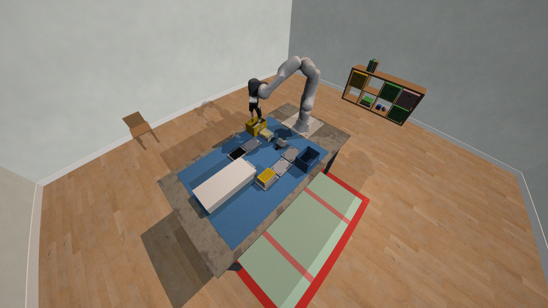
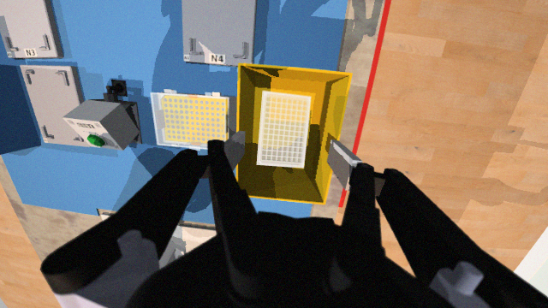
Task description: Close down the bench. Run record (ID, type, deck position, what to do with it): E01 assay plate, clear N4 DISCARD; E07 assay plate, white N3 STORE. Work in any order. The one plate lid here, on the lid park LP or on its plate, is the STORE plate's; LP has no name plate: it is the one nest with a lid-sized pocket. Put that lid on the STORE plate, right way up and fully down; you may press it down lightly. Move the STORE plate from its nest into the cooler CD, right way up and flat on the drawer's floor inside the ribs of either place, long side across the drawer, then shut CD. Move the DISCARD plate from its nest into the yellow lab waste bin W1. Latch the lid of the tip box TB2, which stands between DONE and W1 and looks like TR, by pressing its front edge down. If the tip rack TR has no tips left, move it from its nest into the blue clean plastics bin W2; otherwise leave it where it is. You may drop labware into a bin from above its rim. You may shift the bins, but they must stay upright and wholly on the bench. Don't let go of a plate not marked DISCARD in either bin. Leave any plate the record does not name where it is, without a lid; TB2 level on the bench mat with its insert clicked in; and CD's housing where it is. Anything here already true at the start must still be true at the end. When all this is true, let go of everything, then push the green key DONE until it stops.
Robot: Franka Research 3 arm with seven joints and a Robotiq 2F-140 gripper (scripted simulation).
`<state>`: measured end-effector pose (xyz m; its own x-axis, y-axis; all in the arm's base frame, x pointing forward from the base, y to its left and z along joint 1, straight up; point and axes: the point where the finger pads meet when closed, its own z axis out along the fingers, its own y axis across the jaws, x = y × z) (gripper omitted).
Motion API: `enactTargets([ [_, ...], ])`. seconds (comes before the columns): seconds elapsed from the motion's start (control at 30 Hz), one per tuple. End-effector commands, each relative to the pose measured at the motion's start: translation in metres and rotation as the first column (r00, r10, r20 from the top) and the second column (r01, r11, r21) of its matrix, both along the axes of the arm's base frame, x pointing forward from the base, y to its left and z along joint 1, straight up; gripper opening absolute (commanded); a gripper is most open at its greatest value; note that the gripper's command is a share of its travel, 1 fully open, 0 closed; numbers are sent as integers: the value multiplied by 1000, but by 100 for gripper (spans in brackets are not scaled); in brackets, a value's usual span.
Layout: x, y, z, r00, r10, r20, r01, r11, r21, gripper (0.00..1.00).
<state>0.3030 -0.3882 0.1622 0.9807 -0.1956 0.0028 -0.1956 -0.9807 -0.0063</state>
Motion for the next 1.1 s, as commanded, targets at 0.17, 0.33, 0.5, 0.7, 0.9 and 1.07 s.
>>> enactTargets([
  [0.17, 0, -1, 1, 1000, 3, 4, -3, 1000, -2, 66],
  [0.33, 0, -1, 1, 1000, 3, 4, -3, 1000, -2, 66],
  [0.5, 0, -1, 1, 1000, 3, 4, -3, 1000, -2, 66],
  [0.7, 12, 10, 1, 999, 37, 4, -37, 999, -3, 66],
  [0.9, 23, 22, 2, 999, 37, 4, -37, 999, -3, 66],
  [1.07, 37, 35, 3, 999, 37, 4, -37, 999, -3, 66],
])
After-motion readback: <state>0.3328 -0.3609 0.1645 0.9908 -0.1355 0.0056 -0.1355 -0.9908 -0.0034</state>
